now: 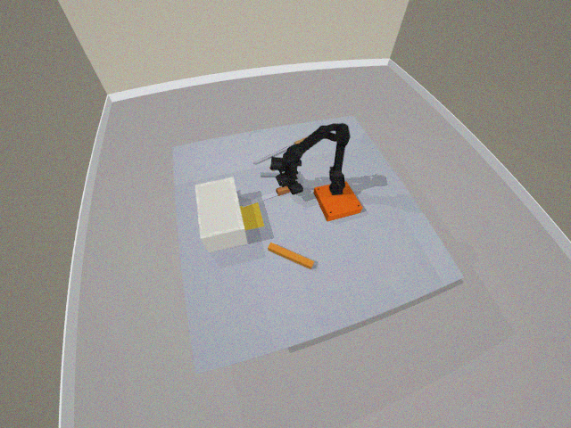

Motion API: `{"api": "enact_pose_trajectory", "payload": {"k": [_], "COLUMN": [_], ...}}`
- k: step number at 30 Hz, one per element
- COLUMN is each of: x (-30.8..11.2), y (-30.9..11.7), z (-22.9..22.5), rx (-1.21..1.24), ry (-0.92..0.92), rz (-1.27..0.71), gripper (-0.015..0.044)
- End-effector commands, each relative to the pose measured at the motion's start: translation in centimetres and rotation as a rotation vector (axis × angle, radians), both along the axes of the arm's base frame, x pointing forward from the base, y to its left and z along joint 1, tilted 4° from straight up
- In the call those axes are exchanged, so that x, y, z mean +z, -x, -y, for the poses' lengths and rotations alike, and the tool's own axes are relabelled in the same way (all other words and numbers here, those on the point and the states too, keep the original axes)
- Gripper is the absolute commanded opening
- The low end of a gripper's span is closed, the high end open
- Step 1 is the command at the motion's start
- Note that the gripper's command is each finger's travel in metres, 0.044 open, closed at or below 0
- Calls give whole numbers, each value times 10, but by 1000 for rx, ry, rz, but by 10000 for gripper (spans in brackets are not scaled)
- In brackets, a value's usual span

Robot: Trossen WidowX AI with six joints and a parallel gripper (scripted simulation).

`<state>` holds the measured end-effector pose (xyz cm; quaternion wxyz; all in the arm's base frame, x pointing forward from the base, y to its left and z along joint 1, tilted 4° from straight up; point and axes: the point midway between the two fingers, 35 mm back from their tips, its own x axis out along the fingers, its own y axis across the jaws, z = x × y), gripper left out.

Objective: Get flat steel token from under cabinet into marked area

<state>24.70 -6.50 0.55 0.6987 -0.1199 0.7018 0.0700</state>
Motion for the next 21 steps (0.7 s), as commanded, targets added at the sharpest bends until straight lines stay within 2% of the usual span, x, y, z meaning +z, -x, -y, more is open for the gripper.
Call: {"api": "enact_pose_trajectory", "payload": {"k": [1,21], "x": [1,0], "y": [-8,-33], "z": [-1,-9], "rx": [-3,-6], "ry": [2,1], "rz": [1,1], "gripper": [0,0]}}
